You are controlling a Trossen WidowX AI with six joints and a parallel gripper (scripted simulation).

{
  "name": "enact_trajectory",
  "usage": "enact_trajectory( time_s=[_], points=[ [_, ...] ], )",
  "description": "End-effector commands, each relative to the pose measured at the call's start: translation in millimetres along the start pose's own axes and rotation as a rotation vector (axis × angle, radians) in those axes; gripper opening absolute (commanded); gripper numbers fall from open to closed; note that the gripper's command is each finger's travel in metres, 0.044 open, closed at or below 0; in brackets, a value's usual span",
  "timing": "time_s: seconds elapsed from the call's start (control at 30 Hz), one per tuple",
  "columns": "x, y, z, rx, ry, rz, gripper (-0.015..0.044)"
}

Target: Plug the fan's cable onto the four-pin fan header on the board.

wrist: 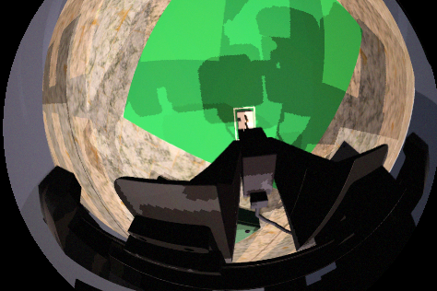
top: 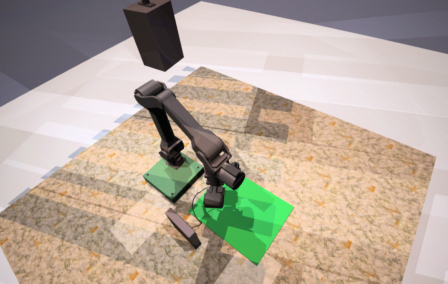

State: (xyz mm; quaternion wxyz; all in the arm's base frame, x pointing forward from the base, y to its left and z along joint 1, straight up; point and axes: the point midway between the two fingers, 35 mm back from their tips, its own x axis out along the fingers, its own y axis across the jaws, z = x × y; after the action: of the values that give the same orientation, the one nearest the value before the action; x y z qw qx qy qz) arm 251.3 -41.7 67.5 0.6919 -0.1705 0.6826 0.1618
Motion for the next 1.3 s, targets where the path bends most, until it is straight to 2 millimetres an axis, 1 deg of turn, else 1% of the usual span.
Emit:
enact_trajectory(
  time_s=[0.0,0.47,1.1,1.27],
  points=[
    [-2.2,-1.3,3.0,0.004,-0.008,-0.001,0.0],
    [-2.3,-1.8,3.6,0.004,-0.008,-0.001,0.0],
    [-2.2,1.3,-0.9,0.004,-0.008,-0.001,0.0],
    [19.9,1.6,-1.2,0.003,-0.008,-0.001,0.0]
  ],
)
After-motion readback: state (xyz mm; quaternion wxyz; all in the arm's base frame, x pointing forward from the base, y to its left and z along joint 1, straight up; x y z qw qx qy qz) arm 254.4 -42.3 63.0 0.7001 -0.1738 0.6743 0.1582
